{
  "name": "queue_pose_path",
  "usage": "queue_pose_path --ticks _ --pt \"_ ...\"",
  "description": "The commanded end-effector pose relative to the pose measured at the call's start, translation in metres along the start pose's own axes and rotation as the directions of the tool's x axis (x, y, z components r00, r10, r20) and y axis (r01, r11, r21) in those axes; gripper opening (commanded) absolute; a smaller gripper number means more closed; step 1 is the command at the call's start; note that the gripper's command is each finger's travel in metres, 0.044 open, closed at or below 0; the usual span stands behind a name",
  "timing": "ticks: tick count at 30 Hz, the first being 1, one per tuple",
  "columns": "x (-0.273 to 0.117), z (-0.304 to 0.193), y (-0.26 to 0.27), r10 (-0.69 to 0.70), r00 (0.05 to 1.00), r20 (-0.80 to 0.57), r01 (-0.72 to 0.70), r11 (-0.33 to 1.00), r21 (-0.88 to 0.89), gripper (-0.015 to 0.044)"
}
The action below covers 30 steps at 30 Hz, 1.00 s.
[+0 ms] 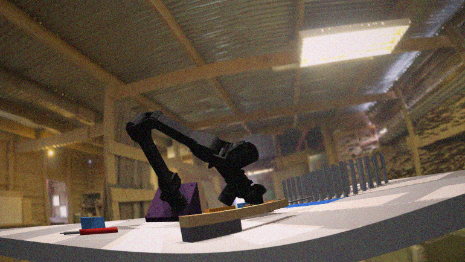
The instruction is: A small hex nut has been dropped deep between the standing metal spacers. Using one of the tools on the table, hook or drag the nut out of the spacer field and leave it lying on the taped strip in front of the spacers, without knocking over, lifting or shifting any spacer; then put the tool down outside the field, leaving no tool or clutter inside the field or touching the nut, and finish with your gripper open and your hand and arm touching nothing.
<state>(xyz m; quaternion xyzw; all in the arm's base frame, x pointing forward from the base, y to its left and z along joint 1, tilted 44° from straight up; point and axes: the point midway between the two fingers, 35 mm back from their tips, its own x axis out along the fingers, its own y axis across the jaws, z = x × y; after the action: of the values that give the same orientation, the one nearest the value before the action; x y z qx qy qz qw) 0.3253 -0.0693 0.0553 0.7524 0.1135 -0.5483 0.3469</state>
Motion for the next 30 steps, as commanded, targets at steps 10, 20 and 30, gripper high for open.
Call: queue_pose_path --ticks 10,20,30 --pt "-0.005 0.008 -0.001 -0.003 1.000 -0.001 0.003 1.000 -0.005 0.0000" --pt "-0.009 0.013 -0.001 -0.003 1.000 -0.001 0.003 1.000 -0.006 0.0000" --pt "-0.013 0.018 -0.001 -0.002 1.000 0.000 0.002 1.000 -0.006 0.0000"
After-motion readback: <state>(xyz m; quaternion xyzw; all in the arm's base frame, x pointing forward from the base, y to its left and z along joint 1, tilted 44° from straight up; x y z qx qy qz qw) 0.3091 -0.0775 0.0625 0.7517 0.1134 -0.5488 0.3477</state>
